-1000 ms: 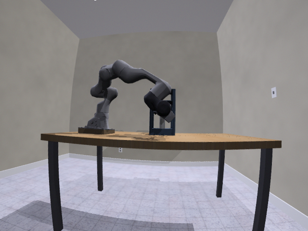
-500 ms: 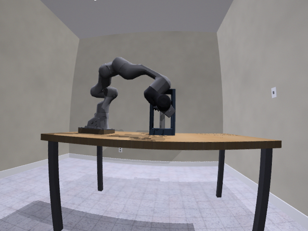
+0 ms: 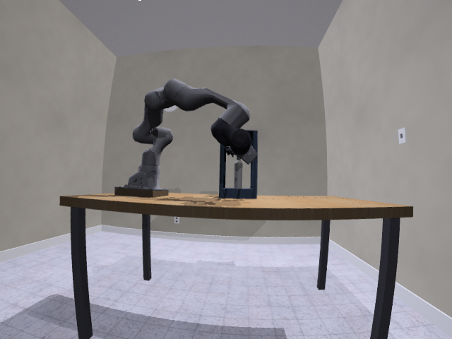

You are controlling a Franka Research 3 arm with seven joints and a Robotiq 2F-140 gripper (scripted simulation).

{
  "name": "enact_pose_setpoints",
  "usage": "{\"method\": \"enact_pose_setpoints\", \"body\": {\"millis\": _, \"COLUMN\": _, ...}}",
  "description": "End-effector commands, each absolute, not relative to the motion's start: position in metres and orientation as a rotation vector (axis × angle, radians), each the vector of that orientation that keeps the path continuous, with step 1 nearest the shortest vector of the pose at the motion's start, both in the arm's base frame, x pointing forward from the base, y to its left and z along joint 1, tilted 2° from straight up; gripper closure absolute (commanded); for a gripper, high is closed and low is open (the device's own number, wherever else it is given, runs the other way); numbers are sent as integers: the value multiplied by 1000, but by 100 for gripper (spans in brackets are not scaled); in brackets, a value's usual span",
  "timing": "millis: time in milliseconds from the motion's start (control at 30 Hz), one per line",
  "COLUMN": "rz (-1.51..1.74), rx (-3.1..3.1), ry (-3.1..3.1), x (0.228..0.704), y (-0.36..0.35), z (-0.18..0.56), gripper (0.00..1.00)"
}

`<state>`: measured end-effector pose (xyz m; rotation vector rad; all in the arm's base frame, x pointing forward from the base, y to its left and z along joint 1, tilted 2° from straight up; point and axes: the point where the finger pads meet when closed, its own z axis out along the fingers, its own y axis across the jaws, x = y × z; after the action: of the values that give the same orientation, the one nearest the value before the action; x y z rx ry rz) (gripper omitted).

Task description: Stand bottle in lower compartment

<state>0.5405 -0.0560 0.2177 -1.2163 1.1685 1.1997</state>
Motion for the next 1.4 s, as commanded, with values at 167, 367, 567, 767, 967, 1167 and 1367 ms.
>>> {"method": "enact_pose_setpoints", "body": {"millis": 167, "rz": 1217, "rx": -1204, "ry": 1173, "x": 539, "y": -56, "z": 233, "gripper": 58}}
{"method": "enact_pose_setpoints", "body": {"millis": 367, "rz": 1217, "rx": -1204, "ry": 1173, "x": 539, "y": -56, "z": 239, "gripper": 58}}
{"method": "enact_pose_setpoints", "body": {"millis": 567, "rz": 1217, "rx": -1204, "ry": 1173, "x": 539, "y": -56, "z": 240, "gripper": 58}}
{"method": "enact_pose_setpoints", "body": {"millis": 767, "rz": 1217, "rx": -1204, "ry": 1173, "x": 539, "y": -56, "z": 240, "gripper": 0}}
{"method": "enact_pose_setpoints", "body": {"millis": 967, "rz": 1217, "rx": -1204, "ry": 1173, "x": 539, "y": -56, "z": 240, "gripper": 0}}
{"method": "enact_pose_setpoints", "body": {"millis": 1167, "rz": 1217, "rx": -1204, "ry": 1173, "x": 539, "y": -56, "z": 240, "gripper": 0}}
{"method": "enact_pose_setpoints", "body": {"millis": 1367, "rz": 1217, "rx": -1204, "ry": 1173, "x": 539, "y": -56, "z": 240, "gripper": 0}}
